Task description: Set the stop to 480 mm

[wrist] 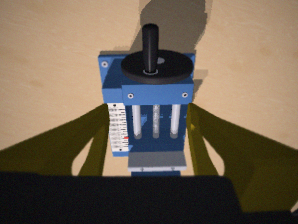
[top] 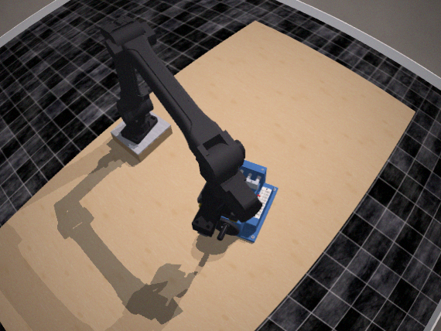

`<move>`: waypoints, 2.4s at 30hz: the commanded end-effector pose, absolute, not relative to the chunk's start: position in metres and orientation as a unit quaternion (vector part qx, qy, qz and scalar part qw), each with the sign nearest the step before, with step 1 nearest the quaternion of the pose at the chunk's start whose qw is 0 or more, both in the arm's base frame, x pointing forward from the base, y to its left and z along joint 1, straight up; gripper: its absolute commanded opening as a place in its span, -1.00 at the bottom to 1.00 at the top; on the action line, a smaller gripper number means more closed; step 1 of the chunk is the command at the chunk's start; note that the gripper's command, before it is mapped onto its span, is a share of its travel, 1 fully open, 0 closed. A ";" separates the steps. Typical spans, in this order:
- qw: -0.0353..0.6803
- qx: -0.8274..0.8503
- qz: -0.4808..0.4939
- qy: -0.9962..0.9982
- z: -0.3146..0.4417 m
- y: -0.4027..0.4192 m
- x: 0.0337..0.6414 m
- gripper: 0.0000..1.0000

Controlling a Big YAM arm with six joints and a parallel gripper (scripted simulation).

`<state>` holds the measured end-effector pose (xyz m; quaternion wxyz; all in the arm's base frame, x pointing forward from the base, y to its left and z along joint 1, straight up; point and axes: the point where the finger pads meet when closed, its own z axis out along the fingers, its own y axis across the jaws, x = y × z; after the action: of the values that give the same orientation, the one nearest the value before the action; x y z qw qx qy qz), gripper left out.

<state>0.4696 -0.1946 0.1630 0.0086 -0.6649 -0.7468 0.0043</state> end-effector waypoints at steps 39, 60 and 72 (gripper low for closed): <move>-0.023 -0.664 -0.011 -0.747 0.135 -0.125 0.522 0.06; -0.023 -0.664 -0.011 -0.747 0.135 -0.125 0.523 0.06; -0.023 -0.664 -0.011 -0.747 0.135 -0.125 0.523 0.06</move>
<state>0.5113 -0.1233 0.1139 0.0000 -0.6617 -0.7497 0.0004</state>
